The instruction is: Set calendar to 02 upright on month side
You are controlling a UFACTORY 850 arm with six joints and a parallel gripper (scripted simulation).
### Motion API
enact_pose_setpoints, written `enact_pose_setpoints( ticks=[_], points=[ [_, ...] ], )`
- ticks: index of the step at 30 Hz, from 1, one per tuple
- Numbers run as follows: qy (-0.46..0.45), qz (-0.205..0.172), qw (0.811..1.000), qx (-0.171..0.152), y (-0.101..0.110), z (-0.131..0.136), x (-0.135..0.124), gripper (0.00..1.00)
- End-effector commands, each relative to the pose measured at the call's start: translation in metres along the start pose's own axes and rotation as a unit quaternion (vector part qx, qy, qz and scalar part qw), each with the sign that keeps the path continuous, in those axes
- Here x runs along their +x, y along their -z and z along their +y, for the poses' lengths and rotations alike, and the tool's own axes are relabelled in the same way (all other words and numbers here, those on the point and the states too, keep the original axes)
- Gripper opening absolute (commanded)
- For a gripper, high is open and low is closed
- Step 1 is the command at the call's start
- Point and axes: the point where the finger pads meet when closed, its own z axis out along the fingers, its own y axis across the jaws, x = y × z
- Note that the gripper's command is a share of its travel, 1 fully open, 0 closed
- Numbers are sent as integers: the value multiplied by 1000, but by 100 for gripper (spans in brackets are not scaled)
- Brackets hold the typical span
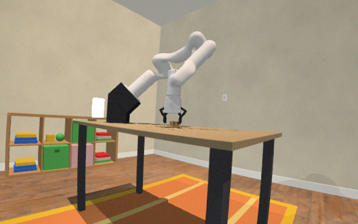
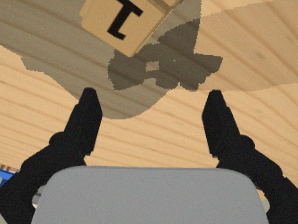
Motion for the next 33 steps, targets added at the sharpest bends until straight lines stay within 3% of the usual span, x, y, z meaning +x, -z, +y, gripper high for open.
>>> enact_pose_setpoints(
  ticks=[1,11,21,33],
  points=[
    [0,0,1000,0,0,0,0,100],
    [0,0,1000,0,2,0,0,100],
    [0,0,1000,0,30,0,0,100],
    [0,0,1000,0,33,13,14,100]
  ],
)
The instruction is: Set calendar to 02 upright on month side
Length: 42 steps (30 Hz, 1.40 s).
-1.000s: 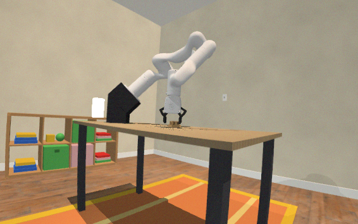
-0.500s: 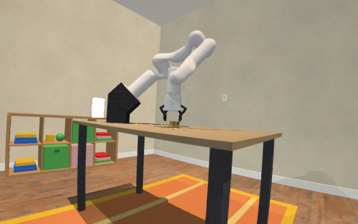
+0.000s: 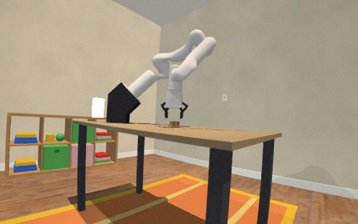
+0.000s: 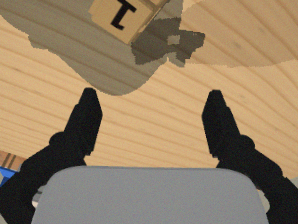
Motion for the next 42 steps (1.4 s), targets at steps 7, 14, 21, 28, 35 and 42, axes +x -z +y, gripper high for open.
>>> enact_pose_setpoints(
  ticks=[7,14,21,28,35,42],
  points=[
    [0,-1,1000,0,1,13,15,100],
    [0,-1,1000,0,2,25,29,100],
    [0,-1,1000,0,2,32,37,100],
    [0,-1,1000,0,3,43,51,100],
    [0,-1,1000,0,3,51,60,100],
    [0,-1,1000,0,3,61,71,100]
  ],
)
